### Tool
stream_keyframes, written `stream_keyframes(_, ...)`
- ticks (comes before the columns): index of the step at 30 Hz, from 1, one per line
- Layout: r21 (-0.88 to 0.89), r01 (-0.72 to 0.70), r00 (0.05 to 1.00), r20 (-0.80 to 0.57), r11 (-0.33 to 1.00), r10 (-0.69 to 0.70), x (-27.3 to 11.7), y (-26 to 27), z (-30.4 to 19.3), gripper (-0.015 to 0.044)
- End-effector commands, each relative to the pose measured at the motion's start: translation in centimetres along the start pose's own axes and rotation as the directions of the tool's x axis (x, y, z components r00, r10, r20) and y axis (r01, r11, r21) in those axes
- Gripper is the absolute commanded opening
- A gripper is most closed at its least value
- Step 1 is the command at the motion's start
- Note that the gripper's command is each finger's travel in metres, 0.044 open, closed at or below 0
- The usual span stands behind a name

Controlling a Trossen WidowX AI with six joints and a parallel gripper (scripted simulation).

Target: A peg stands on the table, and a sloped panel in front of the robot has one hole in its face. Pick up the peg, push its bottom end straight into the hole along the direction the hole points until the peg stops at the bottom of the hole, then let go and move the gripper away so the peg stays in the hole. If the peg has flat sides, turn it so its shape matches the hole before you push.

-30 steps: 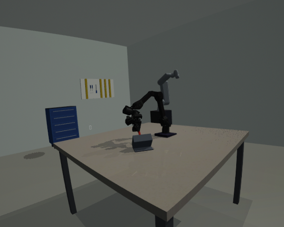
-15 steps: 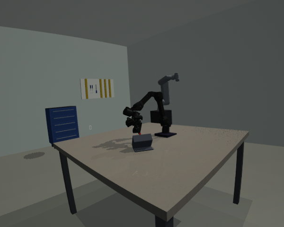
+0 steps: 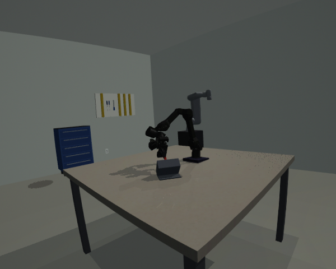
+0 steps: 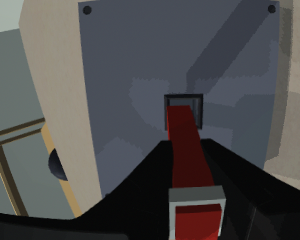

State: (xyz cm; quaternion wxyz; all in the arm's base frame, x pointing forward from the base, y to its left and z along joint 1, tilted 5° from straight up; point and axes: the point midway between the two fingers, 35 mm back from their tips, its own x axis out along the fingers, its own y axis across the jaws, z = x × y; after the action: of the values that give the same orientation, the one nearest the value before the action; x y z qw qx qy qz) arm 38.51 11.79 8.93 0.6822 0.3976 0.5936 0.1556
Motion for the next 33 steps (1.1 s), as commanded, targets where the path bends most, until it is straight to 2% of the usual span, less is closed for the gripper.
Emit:
stream_keyframes(1, -0.002, 0.0, 1.0, -0.001, 1.0, 0.0, 0.03, -0.21, -0.12, 0.0)
stream_keyframes(33, -0.002, 0.0, 1.0, -0.002, 1.0, 0.0, 0.94, -0.45, -0.31, 0.0)
